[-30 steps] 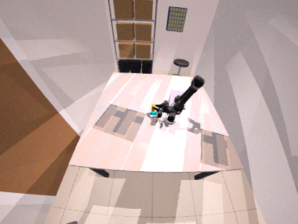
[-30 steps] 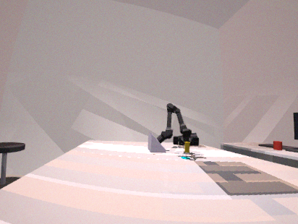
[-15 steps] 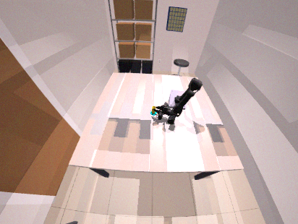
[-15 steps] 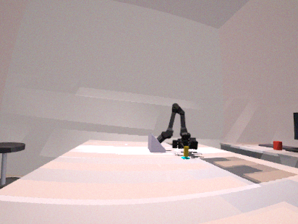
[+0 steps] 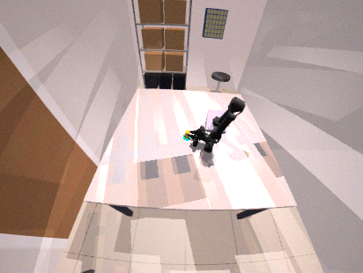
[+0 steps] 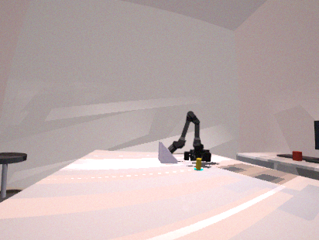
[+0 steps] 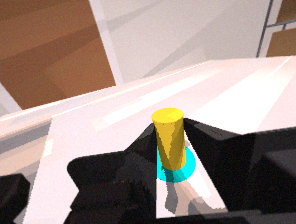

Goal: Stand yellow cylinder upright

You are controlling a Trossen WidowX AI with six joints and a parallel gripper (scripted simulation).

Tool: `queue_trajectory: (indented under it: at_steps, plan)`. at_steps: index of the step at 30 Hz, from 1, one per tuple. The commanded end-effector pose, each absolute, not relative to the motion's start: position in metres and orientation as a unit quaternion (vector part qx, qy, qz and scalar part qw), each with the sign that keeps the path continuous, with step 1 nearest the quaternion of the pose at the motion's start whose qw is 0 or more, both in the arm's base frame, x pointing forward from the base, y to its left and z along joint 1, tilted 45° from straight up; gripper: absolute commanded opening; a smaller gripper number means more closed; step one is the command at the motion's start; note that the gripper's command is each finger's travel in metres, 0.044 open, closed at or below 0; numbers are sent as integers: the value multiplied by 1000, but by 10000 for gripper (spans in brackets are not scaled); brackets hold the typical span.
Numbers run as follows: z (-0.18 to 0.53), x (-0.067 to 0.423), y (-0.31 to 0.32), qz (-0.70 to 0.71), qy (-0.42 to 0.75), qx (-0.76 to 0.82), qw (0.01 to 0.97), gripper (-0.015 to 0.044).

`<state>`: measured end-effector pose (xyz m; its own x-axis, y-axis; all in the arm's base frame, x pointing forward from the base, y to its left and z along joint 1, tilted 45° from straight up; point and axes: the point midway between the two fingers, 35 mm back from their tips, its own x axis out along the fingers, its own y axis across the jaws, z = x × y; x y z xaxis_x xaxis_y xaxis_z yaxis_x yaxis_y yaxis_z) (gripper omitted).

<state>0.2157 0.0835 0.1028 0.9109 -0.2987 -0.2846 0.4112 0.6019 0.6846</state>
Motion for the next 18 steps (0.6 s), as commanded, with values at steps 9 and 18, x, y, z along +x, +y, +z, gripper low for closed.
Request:
queue_trajectory:
  at_steps: [9, 18]
  plan:
    - [104, 216, 84, -200, 66, 402, 891, 368]
    - [111, 217, 79, -202, 68, 403, 890, 400]
